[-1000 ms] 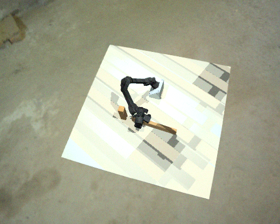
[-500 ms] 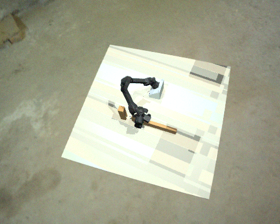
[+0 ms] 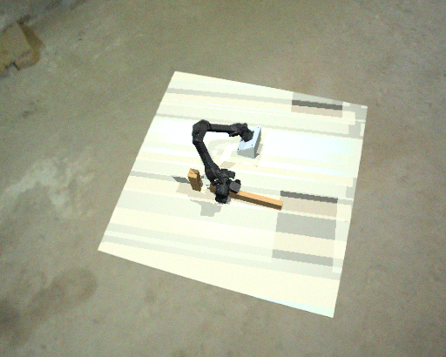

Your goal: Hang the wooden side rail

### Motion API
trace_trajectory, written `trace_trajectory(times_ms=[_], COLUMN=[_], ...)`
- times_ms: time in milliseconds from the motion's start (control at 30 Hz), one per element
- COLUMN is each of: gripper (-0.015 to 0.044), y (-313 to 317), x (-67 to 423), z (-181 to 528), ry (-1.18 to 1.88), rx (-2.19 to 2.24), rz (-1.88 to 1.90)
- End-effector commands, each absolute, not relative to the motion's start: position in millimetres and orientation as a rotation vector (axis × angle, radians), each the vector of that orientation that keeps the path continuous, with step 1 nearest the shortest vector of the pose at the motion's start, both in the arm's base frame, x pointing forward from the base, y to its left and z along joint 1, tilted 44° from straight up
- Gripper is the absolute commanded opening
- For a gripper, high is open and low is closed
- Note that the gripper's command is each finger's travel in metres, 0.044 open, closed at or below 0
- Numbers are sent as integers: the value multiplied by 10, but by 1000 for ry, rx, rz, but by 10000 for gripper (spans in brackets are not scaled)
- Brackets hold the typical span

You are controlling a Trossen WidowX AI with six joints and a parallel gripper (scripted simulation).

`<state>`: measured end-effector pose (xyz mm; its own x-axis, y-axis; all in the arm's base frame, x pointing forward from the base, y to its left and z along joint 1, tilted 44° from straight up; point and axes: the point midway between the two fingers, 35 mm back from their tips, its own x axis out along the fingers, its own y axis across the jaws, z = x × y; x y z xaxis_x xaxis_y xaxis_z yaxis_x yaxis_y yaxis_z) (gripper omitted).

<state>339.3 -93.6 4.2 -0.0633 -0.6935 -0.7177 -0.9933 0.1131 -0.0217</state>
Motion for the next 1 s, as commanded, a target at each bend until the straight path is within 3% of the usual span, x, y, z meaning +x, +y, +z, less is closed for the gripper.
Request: trace_trajectory(times_ms=[0,967], gripper=[0,0], y=[-935,-910], x=[3397,3400], z=[41,67], ry=[1818,1823], rx=[-1638,-1652], rz=[670,697])
